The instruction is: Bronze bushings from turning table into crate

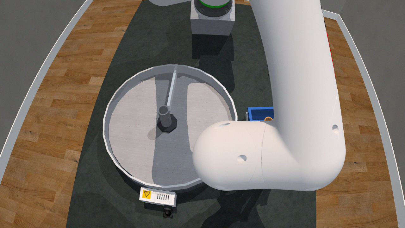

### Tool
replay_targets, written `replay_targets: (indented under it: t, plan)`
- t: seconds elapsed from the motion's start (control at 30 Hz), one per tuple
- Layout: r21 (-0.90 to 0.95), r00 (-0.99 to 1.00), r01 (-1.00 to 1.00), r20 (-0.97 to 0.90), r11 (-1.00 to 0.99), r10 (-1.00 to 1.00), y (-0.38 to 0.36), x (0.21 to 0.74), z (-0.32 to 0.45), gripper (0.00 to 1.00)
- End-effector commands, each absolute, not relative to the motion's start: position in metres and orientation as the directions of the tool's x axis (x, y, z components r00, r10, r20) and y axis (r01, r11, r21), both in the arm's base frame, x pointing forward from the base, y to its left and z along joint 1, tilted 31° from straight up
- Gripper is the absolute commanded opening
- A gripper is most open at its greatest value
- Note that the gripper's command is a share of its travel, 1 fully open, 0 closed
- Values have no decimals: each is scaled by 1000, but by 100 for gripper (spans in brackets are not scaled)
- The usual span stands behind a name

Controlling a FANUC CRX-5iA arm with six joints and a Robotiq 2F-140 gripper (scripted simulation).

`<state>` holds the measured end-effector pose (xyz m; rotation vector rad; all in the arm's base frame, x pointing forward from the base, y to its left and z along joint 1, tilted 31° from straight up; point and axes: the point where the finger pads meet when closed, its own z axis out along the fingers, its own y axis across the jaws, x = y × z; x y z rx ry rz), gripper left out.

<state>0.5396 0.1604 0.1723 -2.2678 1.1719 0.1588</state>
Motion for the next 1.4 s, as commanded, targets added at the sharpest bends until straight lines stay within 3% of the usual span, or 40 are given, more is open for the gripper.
replay_targets:
  t: [0.0, 1.37]
  plan:
    - [-437, 608, -779, -353, -449, -711, 160, 542, 168, 0]
    - [-437, 608, -779, -353, -449, -711, 159, 553, 151, 0]
